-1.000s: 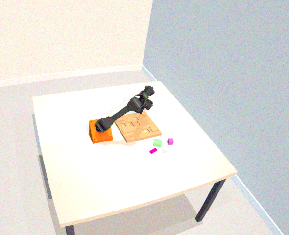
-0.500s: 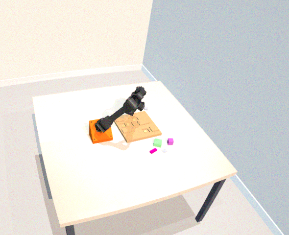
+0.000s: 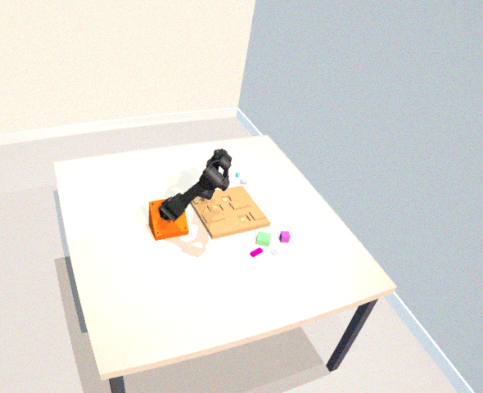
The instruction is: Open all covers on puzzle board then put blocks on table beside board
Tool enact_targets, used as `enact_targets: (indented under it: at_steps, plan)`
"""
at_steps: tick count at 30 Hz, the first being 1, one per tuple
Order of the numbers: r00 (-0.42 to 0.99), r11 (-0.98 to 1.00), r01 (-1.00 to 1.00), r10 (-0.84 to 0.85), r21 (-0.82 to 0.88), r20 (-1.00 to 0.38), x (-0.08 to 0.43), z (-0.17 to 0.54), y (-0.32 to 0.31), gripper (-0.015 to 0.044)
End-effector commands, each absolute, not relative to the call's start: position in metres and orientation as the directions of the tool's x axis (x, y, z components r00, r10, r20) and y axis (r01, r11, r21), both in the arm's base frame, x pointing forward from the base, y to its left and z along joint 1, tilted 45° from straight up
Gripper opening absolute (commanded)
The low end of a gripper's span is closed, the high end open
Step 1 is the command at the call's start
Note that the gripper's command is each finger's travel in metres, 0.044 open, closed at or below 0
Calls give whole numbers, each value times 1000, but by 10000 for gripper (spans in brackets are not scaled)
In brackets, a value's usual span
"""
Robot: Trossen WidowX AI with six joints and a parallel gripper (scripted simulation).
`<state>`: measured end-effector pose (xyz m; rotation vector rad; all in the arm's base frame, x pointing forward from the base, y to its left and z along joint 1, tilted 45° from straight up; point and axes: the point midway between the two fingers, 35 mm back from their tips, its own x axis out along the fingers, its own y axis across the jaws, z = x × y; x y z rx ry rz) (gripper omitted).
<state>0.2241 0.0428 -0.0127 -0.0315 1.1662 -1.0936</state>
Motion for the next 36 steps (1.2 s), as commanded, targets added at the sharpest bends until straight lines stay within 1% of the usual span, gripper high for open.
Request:
enact_targets:
  at_steps: [1, 13, 18, 21, 24, 26, 29, 32, 34, 36]
  plan:
    - [-29, 525, 661, -696, -536, -717, 220, -16, 39, 0]
    - [-29, 523, 661, -698, -537, -715, 218, -47, 5, 0]
    - [-29, 587, 549, -698, -595, -715, 218, -47, 5, 0]
    - [-29, 663, 351, -698, -661, -715, 218, -49, 4, 0]
    - [-29, 712, 70, -698, -698, -715, 217, -50, 2, 0]
    - [-29, 712, -123, -698, -691, -715, 217, -51, 1, 0]
    - [-29, 663, -402, -698, -632, -715, 217, -53, -1, 0]
    - [-29, 558, -647, -699, -520, -715, 217, -54, -3, 0]
    - [-29, 497, -739, -699, -456, -715, 216, -55, -3, 0]
    - [-29, 488, -749, -699, -447, -715, 216, -55, -3, 0]
